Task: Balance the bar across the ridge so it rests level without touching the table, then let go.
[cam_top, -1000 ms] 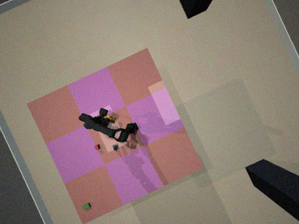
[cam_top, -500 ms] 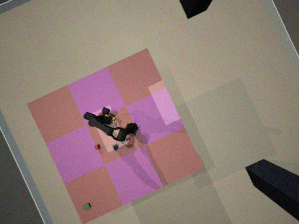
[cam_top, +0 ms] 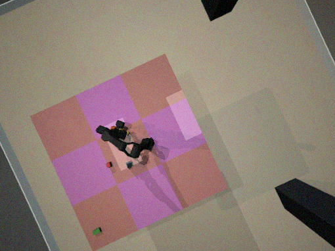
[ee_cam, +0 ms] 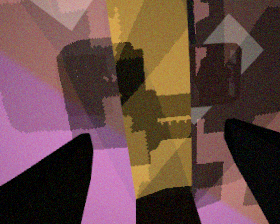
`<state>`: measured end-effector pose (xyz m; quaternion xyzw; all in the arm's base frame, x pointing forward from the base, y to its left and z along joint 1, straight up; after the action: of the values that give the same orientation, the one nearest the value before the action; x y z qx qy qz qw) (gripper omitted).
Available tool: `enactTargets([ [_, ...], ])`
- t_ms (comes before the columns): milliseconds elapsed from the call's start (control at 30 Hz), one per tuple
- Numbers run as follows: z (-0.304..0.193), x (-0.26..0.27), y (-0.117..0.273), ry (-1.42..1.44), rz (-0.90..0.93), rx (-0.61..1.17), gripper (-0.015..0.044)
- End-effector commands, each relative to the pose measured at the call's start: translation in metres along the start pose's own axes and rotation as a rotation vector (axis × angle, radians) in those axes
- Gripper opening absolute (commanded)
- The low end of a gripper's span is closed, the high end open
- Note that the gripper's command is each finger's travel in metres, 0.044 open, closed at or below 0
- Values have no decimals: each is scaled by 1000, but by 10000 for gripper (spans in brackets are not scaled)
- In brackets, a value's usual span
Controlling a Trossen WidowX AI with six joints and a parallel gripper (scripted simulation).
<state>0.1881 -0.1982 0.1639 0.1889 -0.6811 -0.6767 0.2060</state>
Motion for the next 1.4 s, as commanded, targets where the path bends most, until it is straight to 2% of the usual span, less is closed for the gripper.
enactTargets([
  [0,0,0,-6,5,-3,-2,315],
  [633,1,0,-17,5,-3,-2,315],
  [833,1,0,-17,0,0,-3,157],
  [1100,1,0,-17,0,0,-3,104],
  [1233,-1,0,-11,0,0,-2,0],
  [1367,-2,-1,-1,1,0,-2,0],
])
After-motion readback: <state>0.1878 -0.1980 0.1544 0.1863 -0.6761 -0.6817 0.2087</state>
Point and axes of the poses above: the point midway between the two fingers, 35 mm back from their tips, its own y axis back along the fingers, its own x axis across the jaws, z = x × y, the point moved 10 cm from there along y, back along the fingers, and after that the axes turned 11 degrees about -y, right-handed, at the moved point
